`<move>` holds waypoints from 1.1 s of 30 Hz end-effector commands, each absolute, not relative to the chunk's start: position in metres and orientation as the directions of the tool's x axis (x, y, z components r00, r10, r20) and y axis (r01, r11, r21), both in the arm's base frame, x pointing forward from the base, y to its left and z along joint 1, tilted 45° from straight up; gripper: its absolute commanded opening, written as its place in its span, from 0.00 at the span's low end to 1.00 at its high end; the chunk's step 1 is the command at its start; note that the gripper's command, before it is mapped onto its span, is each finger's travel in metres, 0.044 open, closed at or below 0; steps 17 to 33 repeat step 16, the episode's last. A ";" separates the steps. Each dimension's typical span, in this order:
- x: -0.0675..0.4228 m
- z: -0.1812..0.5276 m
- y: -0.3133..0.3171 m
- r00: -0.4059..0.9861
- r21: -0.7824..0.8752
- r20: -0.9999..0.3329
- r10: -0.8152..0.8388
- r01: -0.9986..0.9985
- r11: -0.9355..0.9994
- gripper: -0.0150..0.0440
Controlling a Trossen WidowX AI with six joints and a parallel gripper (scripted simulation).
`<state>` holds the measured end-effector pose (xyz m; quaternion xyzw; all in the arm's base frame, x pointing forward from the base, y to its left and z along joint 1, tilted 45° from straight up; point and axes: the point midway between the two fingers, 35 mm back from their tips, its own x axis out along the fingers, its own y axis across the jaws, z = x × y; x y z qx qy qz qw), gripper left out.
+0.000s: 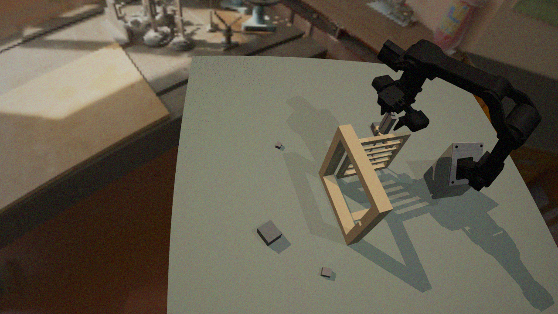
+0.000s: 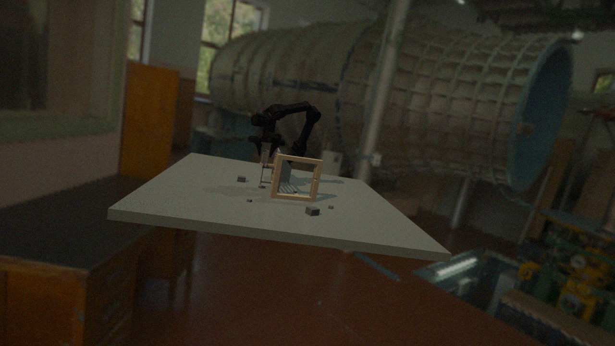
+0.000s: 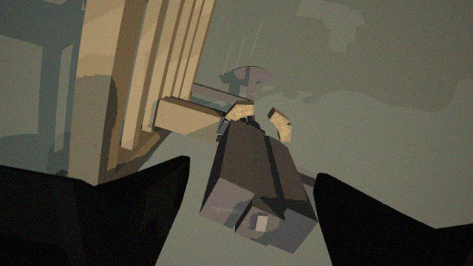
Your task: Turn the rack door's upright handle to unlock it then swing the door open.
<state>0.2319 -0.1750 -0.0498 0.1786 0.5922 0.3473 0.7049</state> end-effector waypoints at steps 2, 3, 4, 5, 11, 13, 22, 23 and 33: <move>0.233 -0.044 -0.183 0.058 0.657 -0.715 0.696 -0.283 0.699 0.74; 0.232 -0.043 -0.184 0.058 0.657 -0.715 0.696 -0.283 0.699 0.74; 0.232 -0.042 -0.185 0.058 0.657 -0.716 0.696 -0.283 0.699 0.74; 0.232 -0.041 -0.186 0.058 0.657 -0.716 0.696 -0.283 0.699 0.74; 0.232 -0.035 -0.192 0.058 0.657 -0.716 0.696 -0.282 0.699 0.74; 0.232 -0.033 -0.194 0.058 0.657 -0.716 0.696 -0.282 0.699 0.74; 0.231 -0.030 -0.197 0.058 0.657 -0.716 0.696 -0.282 0.699 0.74; 0.231 -0.030 -0.197 0.058 0.657 -0.716 0.696 -0.282 0.699 0.74; 0.231 -0.030 -0.197 0.058 0.657 -0.716 0.696 -0.282 0.699 0.74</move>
